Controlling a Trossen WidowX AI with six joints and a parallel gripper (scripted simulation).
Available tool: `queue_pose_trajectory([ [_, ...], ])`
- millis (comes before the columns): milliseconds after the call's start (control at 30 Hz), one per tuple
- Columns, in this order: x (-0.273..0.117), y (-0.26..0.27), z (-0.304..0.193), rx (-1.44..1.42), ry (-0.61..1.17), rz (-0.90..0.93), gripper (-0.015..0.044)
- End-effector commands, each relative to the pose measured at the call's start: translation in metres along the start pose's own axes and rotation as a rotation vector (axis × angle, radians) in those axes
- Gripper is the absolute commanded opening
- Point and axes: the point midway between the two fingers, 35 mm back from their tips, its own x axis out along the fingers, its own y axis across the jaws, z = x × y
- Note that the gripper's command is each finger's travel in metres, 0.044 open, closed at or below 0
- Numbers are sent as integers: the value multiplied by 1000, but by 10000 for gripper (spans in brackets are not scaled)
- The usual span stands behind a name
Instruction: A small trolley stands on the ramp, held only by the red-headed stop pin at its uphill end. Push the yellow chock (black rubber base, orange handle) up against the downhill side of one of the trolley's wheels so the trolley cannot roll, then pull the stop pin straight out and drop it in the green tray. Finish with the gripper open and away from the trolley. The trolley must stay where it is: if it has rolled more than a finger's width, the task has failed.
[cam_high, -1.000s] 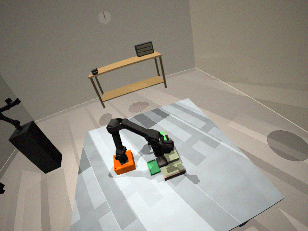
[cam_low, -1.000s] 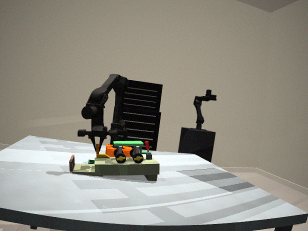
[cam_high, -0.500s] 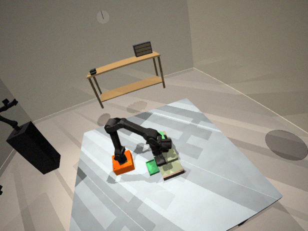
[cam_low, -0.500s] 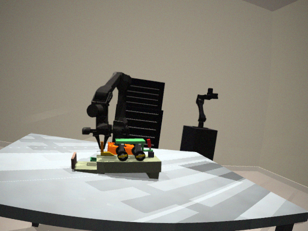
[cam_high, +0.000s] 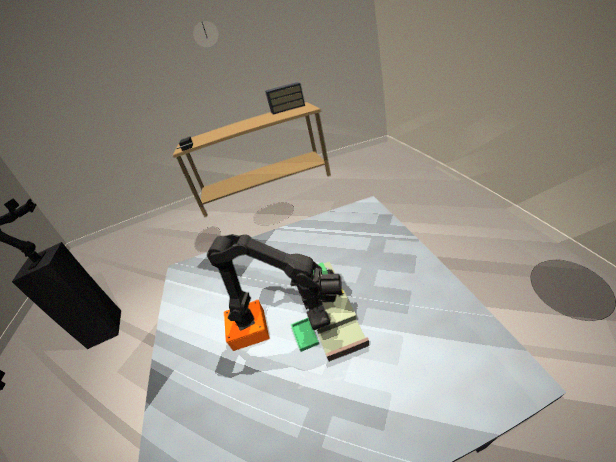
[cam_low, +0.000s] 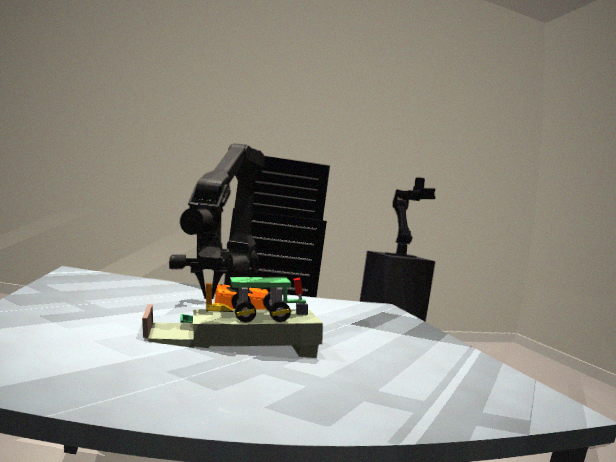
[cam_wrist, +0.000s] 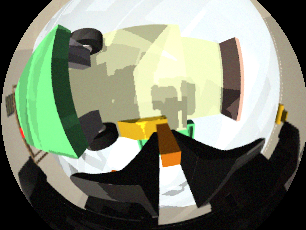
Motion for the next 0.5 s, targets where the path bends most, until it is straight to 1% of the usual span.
queue_pose_trajectory([
  [0,-1,5,0,4,-6,3,0],
  [433,-1,15,0,4,-6,4,0],
  [467,0,10,-1,2,0,-3,0],
])
